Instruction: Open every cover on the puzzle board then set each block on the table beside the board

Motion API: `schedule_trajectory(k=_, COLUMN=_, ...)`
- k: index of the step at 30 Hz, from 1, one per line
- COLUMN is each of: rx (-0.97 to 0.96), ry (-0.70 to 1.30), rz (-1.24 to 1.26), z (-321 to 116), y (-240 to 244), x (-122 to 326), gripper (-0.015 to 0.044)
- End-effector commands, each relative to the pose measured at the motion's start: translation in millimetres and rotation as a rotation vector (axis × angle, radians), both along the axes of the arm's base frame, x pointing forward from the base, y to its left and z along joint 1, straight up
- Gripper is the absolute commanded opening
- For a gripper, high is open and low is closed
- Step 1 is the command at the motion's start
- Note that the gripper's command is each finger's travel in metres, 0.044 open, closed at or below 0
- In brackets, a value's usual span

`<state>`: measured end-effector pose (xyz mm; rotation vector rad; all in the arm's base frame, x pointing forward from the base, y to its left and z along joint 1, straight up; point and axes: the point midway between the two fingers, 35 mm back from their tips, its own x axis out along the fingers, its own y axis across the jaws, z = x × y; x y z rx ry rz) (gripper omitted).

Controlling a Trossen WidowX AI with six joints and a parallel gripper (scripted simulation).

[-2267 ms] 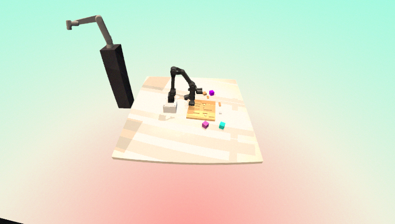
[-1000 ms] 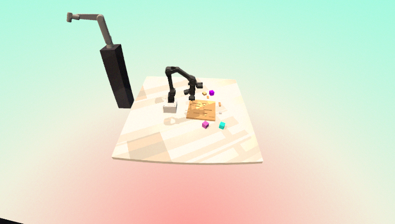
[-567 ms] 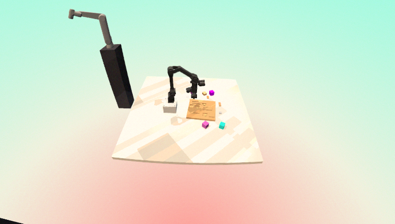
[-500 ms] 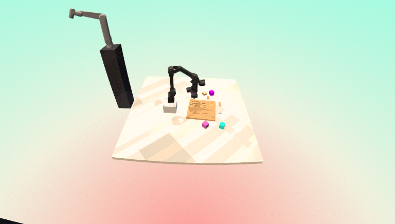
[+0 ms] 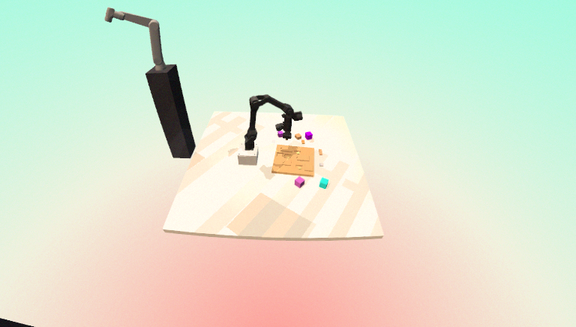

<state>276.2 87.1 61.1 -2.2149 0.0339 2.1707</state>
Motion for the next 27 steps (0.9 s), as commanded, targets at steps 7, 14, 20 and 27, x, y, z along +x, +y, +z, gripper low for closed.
schedule_trajectory(k=7, rx=0.001, ry=-0.004, rz=-0.005, z=2, y=33, x=13, gripper=0.008)
schedule_trajectory(k=14, rx=0.003, ry=-0.005, rz=-0.005, z=1, y=58, x=19, gripper=0.008)
schedule_trajectory(k=20, rx=0.005, ry=-0.005, rz=-0.005, z=0, y=81, x=23, gripper=0.008)
schedule_trajectory(k=27, rx=0.007, ry=-0.005, rz=-0.005, z=-2, y=108, x=24, gripper=0.008)
